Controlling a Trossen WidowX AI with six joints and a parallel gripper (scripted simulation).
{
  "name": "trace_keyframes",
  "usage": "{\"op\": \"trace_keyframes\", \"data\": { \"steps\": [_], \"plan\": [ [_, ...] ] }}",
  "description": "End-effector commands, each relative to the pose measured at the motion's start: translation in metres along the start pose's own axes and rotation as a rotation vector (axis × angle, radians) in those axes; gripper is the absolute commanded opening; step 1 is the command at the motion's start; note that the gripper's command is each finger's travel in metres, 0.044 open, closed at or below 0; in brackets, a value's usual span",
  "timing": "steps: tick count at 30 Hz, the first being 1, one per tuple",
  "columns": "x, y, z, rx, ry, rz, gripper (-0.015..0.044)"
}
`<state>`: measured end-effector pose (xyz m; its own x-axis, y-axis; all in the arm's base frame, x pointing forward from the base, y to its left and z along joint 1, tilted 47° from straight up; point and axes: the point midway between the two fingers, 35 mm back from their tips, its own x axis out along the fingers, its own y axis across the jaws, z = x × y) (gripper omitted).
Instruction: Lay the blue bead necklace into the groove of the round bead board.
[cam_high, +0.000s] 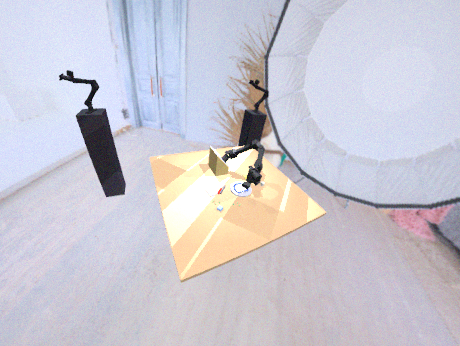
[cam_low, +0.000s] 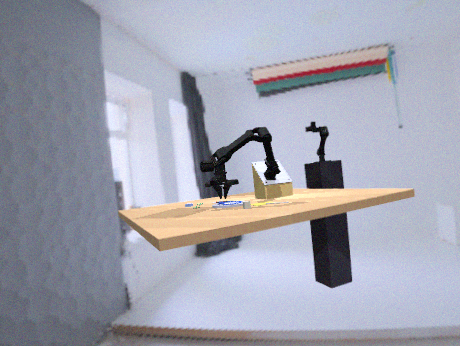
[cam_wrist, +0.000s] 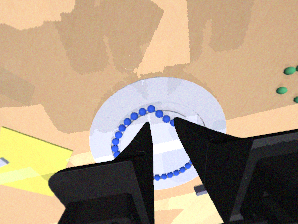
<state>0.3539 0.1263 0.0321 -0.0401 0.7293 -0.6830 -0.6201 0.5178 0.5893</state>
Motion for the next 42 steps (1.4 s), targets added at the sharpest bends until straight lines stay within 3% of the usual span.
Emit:
{"op": "trace_keyframes", "data": {
  "steps": [1, 19, 42],
  "plan": [
    [-0.009, -0.002, -0.002, -0.809, -0.001, 0.002, 0.0120],
    [-0.009, -0.002, -0.002, -0.845, -0.001, 0.002, 0.0120],
    [0.019, -0.002, -0.001, -0.846, -0.002, 0.000, 0.0120]
  ]
}}
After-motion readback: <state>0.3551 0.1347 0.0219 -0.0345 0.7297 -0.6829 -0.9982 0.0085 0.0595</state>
